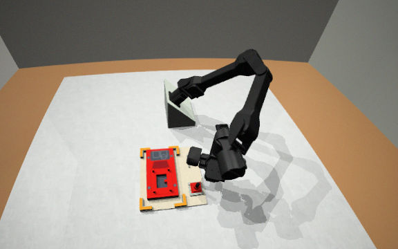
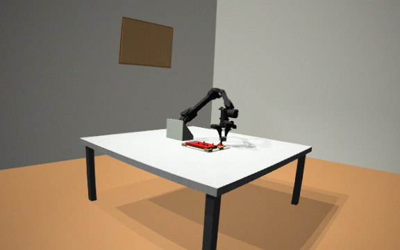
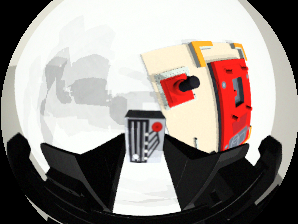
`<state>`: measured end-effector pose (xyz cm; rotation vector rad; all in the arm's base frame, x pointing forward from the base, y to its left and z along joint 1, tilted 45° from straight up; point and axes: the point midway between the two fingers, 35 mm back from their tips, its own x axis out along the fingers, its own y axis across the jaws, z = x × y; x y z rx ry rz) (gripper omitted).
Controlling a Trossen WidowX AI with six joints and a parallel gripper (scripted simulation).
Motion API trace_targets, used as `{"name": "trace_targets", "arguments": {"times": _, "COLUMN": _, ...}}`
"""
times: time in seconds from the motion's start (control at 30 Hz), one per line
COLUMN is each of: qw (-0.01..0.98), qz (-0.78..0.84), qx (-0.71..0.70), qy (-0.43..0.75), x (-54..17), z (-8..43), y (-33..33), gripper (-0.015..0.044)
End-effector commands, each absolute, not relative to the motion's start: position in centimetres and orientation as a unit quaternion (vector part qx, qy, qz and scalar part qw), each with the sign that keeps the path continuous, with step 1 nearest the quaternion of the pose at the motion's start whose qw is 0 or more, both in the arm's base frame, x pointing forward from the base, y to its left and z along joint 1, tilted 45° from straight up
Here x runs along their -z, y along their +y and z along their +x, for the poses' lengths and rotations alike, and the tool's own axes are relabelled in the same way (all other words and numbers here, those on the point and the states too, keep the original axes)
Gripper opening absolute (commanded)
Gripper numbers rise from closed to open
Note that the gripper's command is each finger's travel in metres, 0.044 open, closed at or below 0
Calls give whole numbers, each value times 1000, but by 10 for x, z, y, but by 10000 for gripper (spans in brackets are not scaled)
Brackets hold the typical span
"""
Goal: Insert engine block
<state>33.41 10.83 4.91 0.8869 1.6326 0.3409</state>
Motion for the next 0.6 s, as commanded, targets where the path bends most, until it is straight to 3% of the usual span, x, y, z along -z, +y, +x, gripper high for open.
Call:
{"name": "trace_targets", "arguments": {"times": 0.0, "qw": 589, "qz": 377, "qx": -147, "qy": 699, "x": -59, "z": 336, "y": 97, "gripper": 0}}
{"name": "trace_targets", "arguments": {"times": 0.57, "qw": 589, "qz": 377, "qx": -147, "qy": 700, "x": -98, "z": 334, "y": 60, "gripper": 0}}
